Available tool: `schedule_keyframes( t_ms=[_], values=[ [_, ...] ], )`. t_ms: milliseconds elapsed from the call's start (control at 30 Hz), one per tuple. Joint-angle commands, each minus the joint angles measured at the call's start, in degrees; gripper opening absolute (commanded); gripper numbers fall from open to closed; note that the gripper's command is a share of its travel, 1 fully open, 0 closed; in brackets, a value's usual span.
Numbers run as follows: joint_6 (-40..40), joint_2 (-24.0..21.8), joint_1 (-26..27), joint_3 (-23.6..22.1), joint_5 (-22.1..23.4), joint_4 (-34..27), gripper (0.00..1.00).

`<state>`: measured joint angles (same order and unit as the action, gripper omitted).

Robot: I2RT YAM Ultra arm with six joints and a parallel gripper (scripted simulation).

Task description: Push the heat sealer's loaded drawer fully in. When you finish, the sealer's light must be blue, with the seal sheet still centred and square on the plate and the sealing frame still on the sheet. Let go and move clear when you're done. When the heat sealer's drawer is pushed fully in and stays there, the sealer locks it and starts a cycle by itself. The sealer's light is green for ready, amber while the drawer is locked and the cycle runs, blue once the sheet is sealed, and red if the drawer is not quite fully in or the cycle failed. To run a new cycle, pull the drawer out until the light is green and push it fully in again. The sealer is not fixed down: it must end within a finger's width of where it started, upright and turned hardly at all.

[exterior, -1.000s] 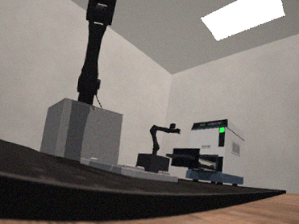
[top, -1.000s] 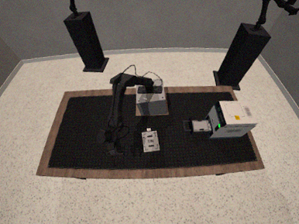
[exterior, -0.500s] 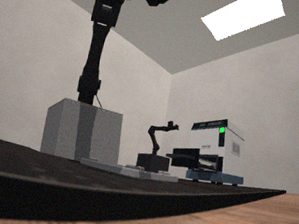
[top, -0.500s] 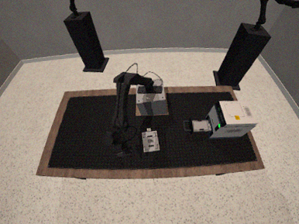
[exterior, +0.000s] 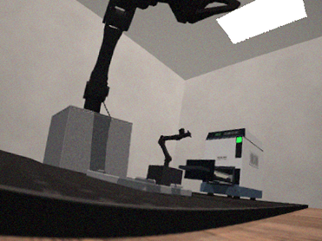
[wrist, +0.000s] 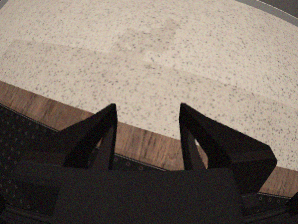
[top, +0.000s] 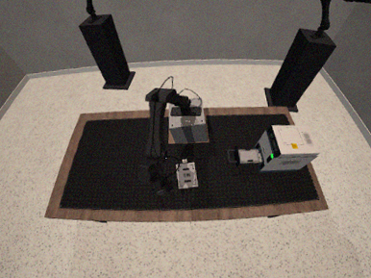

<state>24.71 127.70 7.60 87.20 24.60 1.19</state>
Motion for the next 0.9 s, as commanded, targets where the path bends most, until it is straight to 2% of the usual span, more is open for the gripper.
schedule_keyframes(
  t_ms=[0, 200, 233, 333, 367, 400, 533, 567, 633, 667, 733, 800, 867],
  values=[
    [-0.7, -2.5, -1.4, 4.2, 0.9, -5.2, 0.45],
    [-1.7, -3.2, -3.1, 3.2, -1.1, -5.5, 0.45],
    [-1.9, -3.3, -3.6, 0.6, -1.5, -5.3, 0.45],
    [-2.7, -4.0, -4.7, -0.9, -2.2, -2.9, 0.45],
    [-2.5, -3.9, -5.0, 2.8, -2.0, -7.2, 0.45],
    [-2.1, -3.7, -5.3, 4.3, -0.9, -10.2, 0.45],
    [-3.2, -4.6, -7.0, 3.0, -2.8, -10.2, 0.45],
    [-3.5, -4.7, -7.4, 0.4, -3.1, -10.1, 0.45],
    [-4.1, -5.3, -8.3, -0.8, -3.7, -7.9, 0.45],
    [-3.9, -5.1, -8.6, 3.0, -3.6, -12.2, 0.45],
    [-3.9, -5.1, -8.6, 3.0, -3.6, -12.2, 0.45],
    [-3.6, -4.9, -9.4, 4.8, -3.1, -16.0, 0.45],
    [-4.3, -5.5, -10.2, 3.7, -4.1, -15.5, 0.45]
  ],
)
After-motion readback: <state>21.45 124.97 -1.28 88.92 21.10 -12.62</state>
